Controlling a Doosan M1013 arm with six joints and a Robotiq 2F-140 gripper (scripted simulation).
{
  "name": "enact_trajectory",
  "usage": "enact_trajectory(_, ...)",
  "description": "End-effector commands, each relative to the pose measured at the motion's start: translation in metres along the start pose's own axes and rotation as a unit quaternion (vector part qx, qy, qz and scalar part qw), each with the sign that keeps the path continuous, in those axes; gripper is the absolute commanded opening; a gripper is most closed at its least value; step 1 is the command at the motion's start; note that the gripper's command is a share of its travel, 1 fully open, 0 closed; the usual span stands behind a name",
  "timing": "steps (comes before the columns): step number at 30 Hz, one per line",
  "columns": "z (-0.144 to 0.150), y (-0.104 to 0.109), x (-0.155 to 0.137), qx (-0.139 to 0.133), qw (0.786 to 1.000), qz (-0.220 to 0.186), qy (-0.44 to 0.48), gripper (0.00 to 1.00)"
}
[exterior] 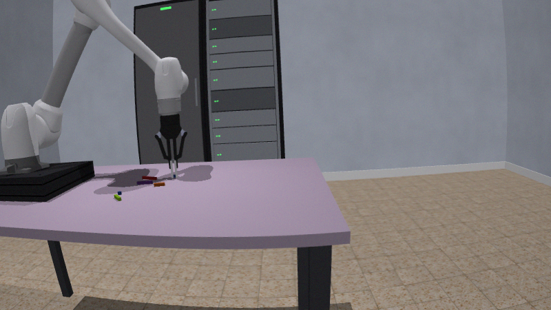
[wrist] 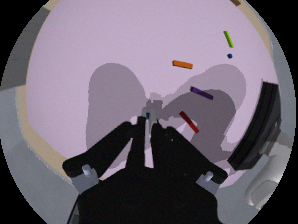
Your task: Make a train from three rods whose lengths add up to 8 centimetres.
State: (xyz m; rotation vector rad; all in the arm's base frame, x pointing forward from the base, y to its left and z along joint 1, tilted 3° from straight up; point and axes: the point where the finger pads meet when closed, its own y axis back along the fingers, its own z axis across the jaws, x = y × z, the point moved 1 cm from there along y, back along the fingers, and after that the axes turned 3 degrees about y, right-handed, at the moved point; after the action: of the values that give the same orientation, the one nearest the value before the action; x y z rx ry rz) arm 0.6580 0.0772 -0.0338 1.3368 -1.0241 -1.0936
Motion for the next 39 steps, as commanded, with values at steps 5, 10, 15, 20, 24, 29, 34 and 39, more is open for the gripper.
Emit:
enact_trajectory(5,0.0,0.0,0.0,0.0,1.0,0.0,0.0,0.03)
enact_trajectory(10,0.0,0.0,0.0,0.0,1.0,0.0,0.0,0.03)
enact_trajectory(15,0.0,0.002,0.0,0.0,1.0,0.0,0.0,0.03)
enact_trajectory(20,0.0,0.02,0.0,0.0,1.0,0.0,0.0,0.03)
enact_trajectory(24,0.0,0.048,0.0,0.0,1.0,0.0,0.0,0.03)
enact_trajectory(29,0.0,0.07,0.0,0.0,1.0,0.0,0.0,0.03)
enact_trajectory(34,0.0,0.096,0.0,0.0,1.0,0.0,0.0,0.03)
enact_trajectory(39,0.0,0.1,0.0,0.0,1.0,0.0,0.0,0.03)
